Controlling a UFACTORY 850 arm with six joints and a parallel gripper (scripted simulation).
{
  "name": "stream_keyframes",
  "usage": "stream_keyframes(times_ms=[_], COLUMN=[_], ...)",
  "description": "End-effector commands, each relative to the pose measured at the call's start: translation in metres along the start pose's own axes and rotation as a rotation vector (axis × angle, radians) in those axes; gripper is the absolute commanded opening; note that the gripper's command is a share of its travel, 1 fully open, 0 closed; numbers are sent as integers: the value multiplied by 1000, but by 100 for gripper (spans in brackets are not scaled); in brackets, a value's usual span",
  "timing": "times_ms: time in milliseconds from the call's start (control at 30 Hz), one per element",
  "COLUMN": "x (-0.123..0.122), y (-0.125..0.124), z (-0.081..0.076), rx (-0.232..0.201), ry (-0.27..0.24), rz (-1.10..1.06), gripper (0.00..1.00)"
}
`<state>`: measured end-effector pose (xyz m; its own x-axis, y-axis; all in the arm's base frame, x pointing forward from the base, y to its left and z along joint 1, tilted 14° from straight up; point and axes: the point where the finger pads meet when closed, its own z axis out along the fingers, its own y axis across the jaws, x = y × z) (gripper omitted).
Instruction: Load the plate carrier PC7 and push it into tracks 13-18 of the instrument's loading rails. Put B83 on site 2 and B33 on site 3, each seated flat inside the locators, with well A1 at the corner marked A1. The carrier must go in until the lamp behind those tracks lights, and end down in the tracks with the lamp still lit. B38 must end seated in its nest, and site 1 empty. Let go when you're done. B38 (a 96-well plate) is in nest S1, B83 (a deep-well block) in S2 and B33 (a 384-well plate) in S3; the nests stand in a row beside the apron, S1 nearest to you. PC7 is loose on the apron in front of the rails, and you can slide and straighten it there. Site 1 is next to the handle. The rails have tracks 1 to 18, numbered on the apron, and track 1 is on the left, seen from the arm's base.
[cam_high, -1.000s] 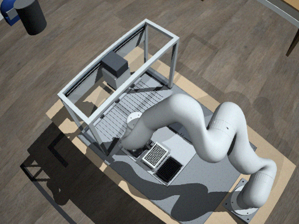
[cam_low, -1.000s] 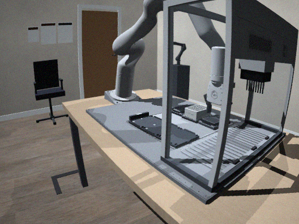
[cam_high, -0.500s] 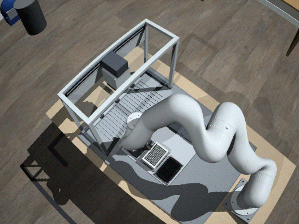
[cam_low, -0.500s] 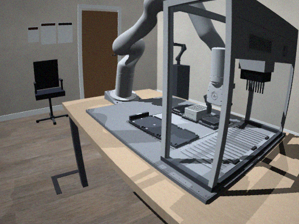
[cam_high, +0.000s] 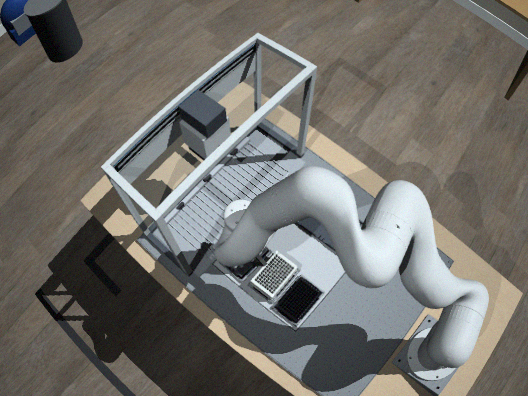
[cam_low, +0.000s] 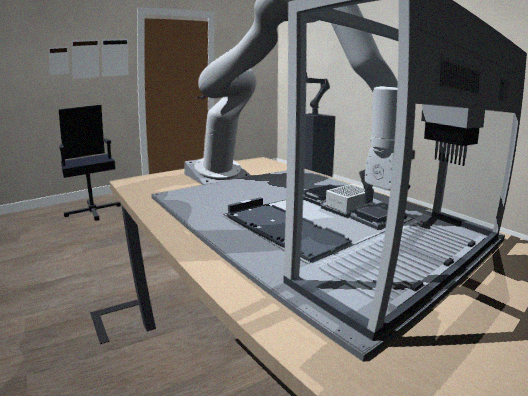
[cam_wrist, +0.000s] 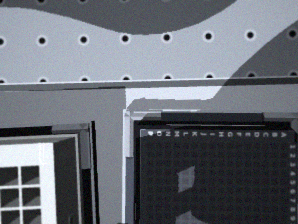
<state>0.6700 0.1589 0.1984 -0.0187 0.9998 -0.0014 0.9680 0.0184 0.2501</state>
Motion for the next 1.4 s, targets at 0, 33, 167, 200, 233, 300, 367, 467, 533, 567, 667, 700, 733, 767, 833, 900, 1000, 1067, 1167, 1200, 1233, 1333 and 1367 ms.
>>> stream_keyframes(times_ms=[0,33,167,200,233,300,367,467,533,567,667,700,733,767,833,900,1000,1067,1167,1200,1233,1333,1367], x=[0,0,0,0,0,0,0,0,0,0,0,0,0,0,0,0,0,0,0,0,0,0,0], y=[1,1,1,1,1,1,1,1,1,1,1,1,1,1,1,1,1,1,1,1,1,1,1], z=[3,3,5,5,6,7,9,11,11,11,11,11,11,11,11,11,11,11,11,11,11,11,11], rx=[-3,-3,-3,-3,-3,-3,-3,-3,-3,-3,-3,-3,-3,-3,-3,-3,-3,-3,-3,-3,-3,-3,-3], ry=[1,1,1,1,1,1,1,1,1,1,1,1,1,1,1,1,1,1,1,1,1,1,1], rz=[0,0,0,0,0,0,0,0,0,0,0,0,0,0,0,0,0,0,0,0,0,0,0], gripper=[100,100,100,100,100,100,100,100,100,100,100,100,100,100,100,100,100,100,100,0,0,0,0])
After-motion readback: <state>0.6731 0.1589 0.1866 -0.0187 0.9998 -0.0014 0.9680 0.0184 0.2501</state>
